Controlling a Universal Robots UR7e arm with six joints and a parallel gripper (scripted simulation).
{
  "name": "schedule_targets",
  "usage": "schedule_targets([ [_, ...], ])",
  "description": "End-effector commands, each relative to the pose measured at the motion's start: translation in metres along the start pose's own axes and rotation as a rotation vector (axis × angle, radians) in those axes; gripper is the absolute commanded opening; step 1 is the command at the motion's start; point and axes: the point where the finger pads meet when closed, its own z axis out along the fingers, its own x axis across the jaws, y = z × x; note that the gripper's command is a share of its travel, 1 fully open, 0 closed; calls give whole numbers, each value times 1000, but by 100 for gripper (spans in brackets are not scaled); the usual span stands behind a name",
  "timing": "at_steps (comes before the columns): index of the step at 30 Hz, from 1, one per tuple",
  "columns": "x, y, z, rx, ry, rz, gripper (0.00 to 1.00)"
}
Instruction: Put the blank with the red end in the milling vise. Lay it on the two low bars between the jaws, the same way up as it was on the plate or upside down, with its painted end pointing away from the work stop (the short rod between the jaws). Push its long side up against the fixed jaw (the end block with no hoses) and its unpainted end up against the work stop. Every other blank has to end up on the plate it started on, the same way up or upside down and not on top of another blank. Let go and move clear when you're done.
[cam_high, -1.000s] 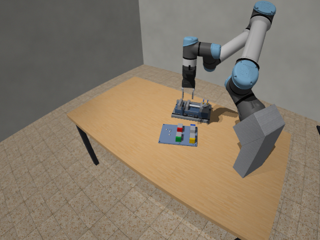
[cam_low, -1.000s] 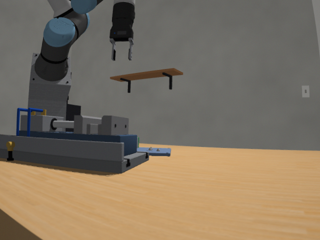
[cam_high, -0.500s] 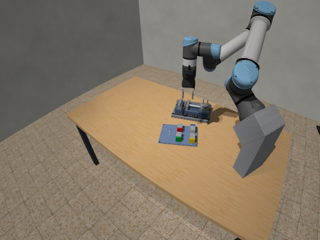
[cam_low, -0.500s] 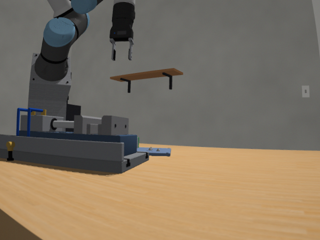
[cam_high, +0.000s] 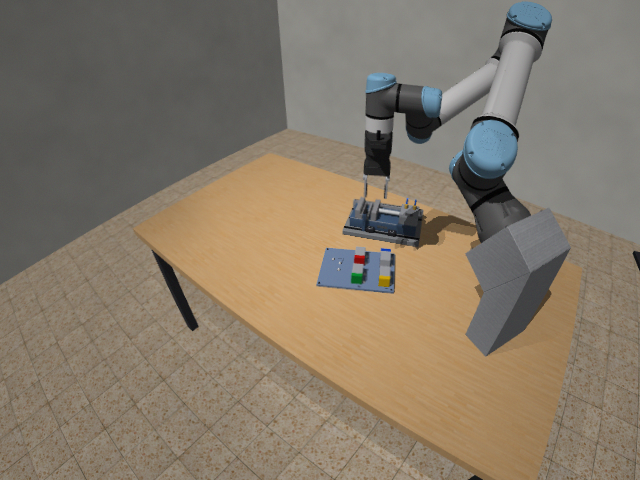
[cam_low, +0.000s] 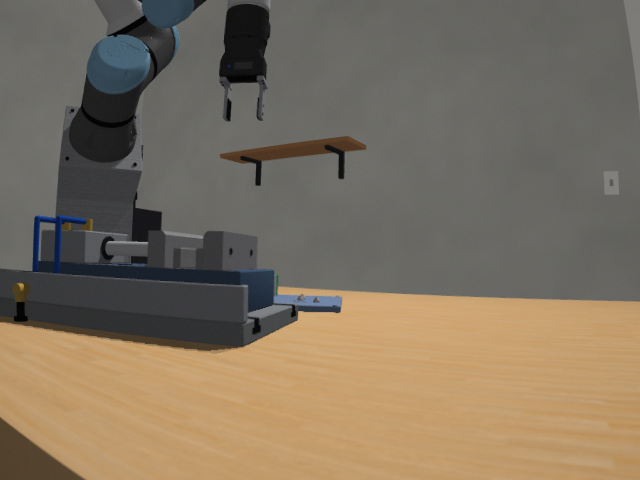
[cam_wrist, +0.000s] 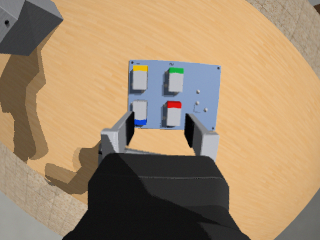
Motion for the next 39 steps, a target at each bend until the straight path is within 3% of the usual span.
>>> schedule_targets([
  [1,0,0,0,0,1,0,100],
  [24,0,0,0,0,1,0,100],
  [29,10,12,47,-2,-2,9,100],
  [39,10,12,47,-2,-2,9,100],
])
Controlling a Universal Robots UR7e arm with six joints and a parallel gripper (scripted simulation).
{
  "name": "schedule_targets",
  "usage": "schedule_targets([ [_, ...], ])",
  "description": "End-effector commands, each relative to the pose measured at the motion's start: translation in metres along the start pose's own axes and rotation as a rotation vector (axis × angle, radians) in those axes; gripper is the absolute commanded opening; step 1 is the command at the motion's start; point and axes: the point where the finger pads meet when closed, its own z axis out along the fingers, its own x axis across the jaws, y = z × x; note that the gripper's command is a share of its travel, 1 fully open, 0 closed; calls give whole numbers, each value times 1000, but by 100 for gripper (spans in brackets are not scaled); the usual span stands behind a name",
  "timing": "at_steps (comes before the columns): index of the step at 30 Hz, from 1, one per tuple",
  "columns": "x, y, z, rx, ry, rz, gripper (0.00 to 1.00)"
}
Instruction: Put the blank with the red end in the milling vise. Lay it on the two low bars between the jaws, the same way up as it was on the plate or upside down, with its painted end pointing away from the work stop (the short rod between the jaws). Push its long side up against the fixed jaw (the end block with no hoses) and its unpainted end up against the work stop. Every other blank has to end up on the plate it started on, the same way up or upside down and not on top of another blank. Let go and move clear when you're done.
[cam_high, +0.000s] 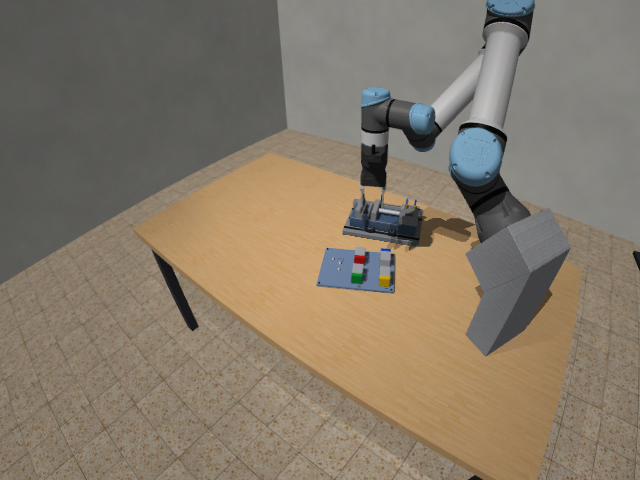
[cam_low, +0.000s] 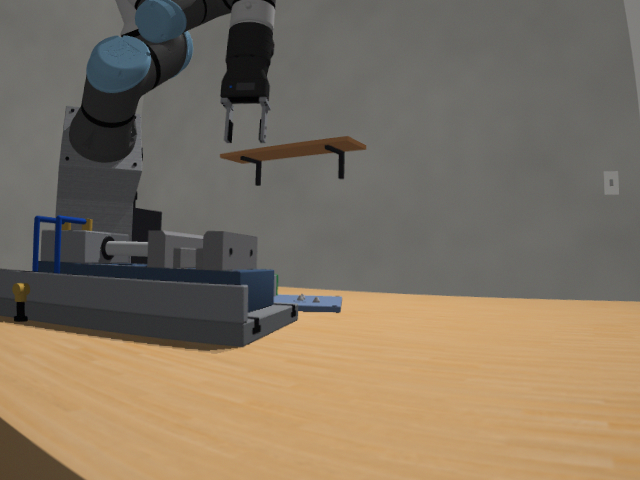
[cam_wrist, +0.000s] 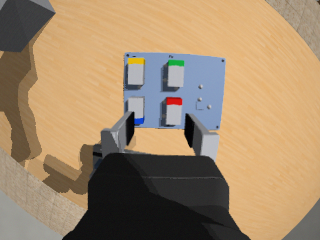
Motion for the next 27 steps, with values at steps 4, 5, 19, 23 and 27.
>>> schedule_targets([
  [4,5,5,21,6,8,0,100],
  [5,8,7,30,7,9,0,100],
  [19,12,11,49,10,13,0,100],
  [23,20,19,84,9,12,0,100],
  [27,22,21,94,10,13,-1,100],
])
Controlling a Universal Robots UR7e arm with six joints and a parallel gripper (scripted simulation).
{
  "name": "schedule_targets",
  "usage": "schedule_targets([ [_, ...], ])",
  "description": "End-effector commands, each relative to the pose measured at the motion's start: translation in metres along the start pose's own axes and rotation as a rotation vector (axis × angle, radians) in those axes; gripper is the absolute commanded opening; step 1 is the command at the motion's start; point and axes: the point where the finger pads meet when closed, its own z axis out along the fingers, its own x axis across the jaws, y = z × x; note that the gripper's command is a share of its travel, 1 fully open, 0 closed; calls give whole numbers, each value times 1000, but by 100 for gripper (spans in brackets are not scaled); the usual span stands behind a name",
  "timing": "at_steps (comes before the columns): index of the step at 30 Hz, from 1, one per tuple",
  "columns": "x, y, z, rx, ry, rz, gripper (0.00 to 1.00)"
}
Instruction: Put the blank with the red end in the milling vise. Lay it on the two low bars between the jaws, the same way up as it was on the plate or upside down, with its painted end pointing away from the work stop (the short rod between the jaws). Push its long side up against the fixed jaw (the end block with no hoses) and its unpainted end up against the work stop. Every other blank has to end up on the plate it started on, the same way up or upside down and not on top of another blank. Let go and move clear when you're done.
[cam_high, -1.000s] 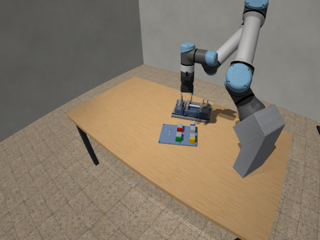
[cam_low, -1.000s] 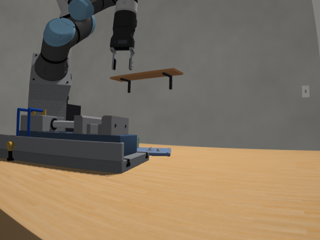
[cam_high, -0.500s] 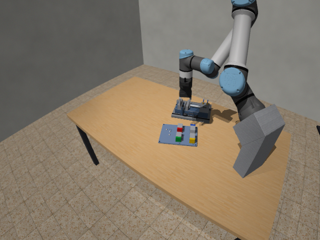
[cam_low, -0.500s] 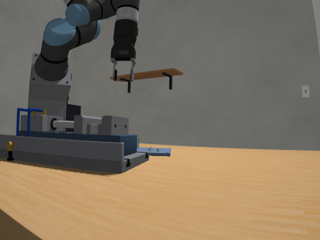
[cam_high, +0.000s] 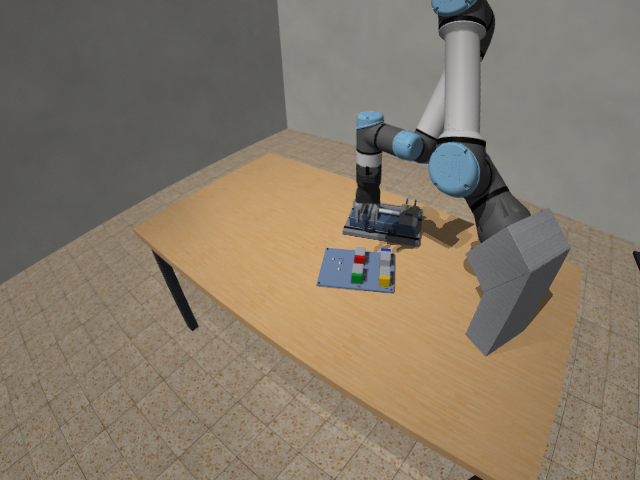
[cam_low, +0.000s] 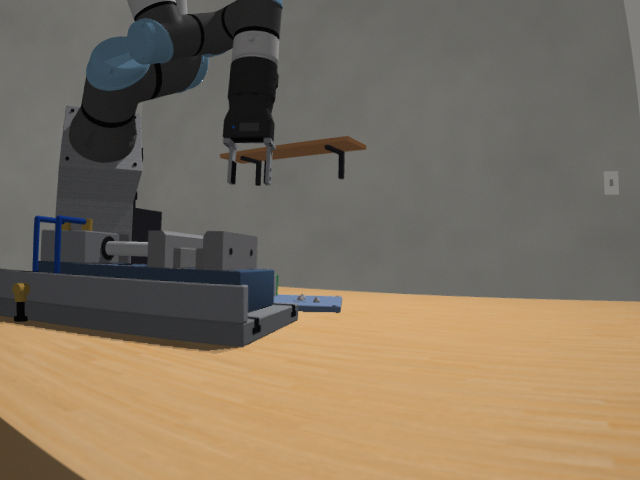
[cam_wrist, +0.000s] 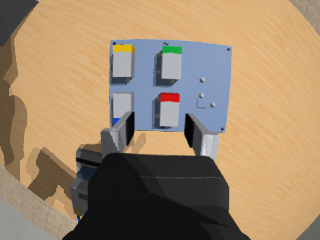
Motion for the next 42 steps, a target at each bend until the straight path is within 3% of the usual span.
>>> schedule_targets([
  [1,7,4,21,2,12,-1,100],
  [9,7,4,21,2,12,-1,100],
  [14,19,16,75,2,12,-1,100],
  [26,19,16,75,2,12,-1,100],
  [31,18,15,102,2,12,-1,100],
  [42,18,15,102,2,12,-1,100],
])
